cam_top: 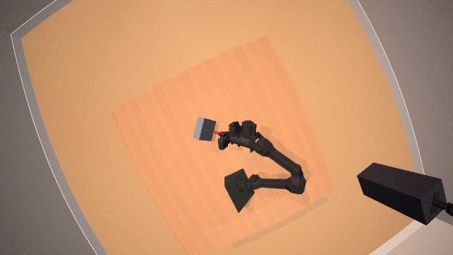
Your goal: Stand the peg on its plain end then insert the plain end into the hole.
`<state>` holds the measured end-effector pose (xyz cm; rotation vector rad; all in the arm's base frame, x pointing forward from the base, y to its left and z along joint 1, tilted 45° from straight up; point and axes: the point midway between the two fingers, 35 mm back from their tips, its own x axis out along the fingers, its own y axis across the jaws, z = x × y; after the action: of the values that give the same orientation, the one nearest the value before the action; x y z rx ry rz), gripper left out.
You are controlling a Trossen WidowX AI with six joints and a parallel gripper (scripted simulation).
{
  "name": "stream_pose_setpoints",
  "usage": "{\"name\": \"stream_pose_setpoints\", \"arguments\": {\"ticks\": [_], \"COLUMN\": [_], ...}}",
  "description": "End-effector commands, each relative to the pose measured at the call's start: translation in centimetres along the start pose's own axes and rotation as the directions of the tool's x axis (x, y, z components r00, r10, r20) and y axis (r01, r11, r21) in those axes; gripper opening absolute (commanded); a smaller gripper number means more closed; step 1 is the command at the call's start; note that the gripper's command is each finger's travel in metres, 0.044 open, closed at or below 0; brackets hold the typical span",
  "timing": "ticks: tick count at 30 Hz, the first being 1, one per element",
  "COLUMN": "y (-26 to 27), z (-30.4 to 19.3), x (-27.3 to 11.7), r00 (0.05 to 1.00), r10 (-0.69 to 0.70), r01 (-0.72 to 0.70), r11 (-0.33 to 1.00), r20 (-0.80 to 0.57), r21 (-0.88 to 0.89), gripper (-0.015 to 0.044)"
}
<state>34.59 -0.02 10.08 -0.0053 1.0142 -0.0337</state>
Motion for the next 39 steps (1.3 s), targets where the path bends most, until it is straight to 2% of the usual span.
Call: {"name": "stream_pose_setpoints", "arguments": {"ticks": [1,33,39], "y": [0.1,0.1,0.0], "z": [-0.1,-0.1,0.1], "x": [0.9,3.9,3.5], "r00": [1.0,1.0,1.0], "r10": [0.011,0.017,0.012], "r01": [-0.011,-0.017,-0.012], "r11": [1.0,1.0,1.0], "r20": [-0.001,0.008,0.014], "r21": [0.007,0.006,0.009], "gripper": [0.0,0.0,0.0]}}
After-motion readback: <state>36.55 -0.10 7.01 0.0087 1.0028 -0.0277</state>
